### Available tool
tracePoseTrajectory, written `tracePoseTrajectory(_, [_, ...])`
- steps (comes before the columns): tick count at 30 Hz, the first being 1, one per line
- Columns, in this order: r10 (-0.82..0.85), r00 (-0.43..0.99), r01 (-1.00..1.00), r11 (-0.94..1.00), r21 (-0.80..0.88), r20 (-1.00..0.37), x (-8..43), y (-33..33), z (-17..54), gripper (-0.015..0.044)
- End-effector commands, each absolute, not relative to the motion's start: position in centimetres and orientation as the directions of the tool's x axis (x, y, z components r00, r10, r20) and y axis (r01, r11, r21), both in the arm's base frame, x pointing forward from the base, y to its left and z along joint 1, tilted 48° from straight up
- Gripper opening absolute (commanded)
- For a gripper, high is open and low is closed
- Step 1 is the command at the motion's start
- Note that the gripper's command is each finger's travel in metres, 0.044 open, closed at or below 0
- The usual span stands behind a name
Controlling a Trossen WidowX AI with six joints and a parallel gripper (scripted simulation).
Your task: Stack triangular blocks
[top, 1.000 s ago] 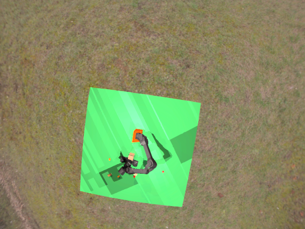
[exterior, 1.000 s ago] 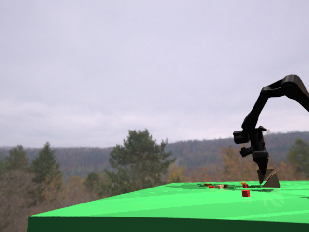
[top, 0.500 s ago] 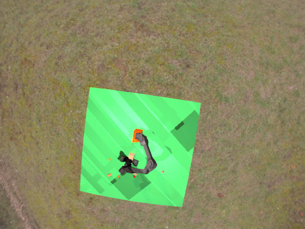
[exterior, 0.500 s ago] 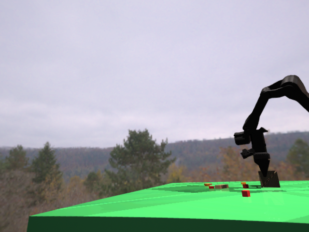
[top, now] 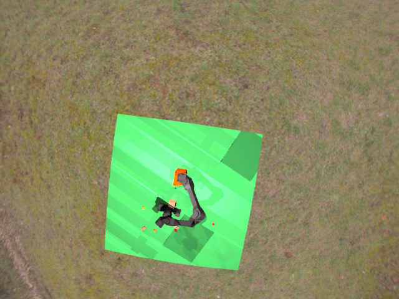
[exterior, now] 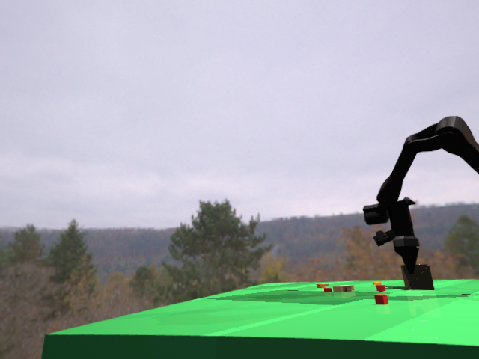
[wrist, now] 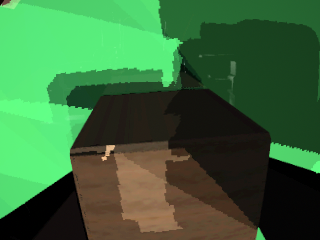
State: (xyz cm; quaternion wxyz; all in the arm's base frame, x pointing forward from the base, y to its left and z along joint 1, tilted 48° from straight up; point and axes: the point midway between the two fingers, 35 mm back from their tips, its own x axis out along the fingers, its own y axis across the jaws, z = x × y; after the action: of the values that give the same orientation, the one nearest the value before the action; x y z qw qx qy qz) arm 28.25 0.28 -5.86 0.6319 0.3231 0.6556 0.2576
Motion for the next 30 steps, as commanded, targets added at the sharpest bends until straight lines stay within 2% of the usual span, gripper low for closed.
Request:
tracePoseTrajectory(1, [0.752,0.009,0.103,0.655,0.748,-0.659,28.24,0.36,-5.87,0.0000])
tracePoseTrajectory(28, [0.753,0.008,0.106,0.653,0.749,-0.658,28.22,0.47,-5.99,0.0000])
tracePoseTrajectory(30, [0.750,0.009,0.099,0.658,0.747,-0.662,28.20,0.41,-5.99,0.0053])
